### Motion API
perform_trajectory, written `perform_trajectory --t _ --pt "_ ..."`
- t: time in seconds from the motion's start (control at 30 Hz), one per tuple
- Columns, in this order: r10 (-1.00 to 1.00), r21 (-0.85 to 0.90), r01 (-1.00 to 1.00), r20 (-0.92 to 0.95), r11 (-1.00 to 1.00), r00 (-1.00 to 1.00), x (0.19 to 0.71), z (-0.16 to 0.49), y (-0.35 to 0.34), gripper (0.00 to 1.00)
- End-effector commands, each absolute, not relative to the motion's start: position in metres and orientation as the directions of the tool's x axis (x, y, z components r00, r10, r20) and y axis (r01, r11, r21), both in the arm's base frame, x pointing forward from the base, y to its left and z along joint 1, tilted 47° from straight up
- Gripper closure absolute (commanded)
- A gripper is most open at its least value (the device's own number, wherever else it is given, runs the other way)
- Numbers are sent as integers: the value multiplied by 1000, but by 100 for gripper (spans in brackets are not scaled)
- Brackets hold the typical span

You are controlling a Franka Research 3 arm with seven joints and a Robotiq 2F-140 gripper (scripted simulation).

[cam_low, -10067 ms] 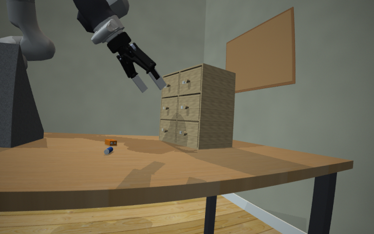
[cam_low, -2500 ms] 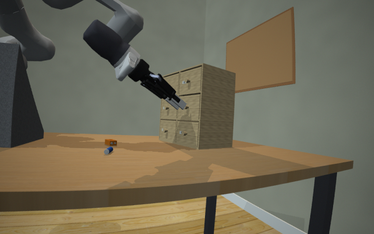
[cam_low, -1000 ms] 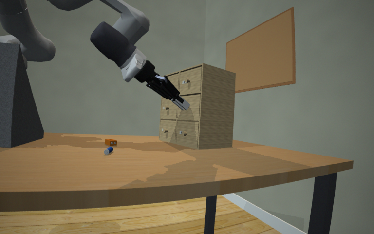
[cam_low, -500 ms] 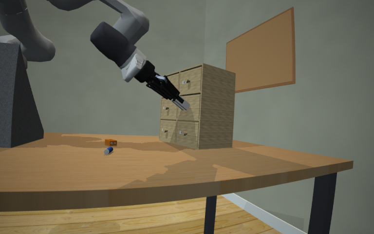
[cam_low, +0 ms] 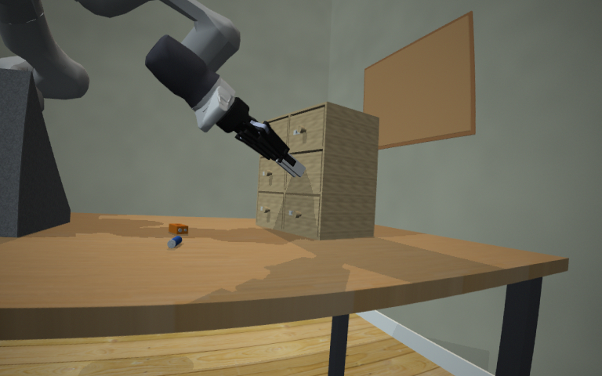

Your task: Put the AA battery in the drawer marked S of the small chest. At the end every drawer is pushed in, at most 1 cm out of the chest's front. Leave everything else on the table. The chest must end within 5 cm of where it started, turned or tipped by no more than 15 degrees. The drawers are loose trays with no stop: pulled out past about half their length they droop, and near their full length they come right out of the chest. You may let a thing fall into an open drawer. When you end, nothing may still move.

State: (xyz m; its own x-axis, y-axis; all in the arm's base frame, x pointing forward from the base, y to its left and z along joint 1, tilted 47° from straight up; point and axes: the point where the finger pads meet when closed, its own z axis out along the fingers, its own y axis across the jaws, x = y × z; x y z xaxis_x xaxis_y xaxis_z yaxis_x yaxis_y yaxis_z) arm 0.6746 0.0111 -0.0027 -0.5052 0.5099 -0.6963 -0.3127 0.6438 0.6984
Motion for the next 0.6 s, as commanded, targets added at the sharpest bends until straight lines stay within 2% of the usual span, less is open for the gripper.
perform_trajectory --t 0.0,0.57 --pt "509 697 -313 -698 646 -504 673 -3 11 92" --pt "509 697 -313 -698 646 -504 662 -5 8 92"
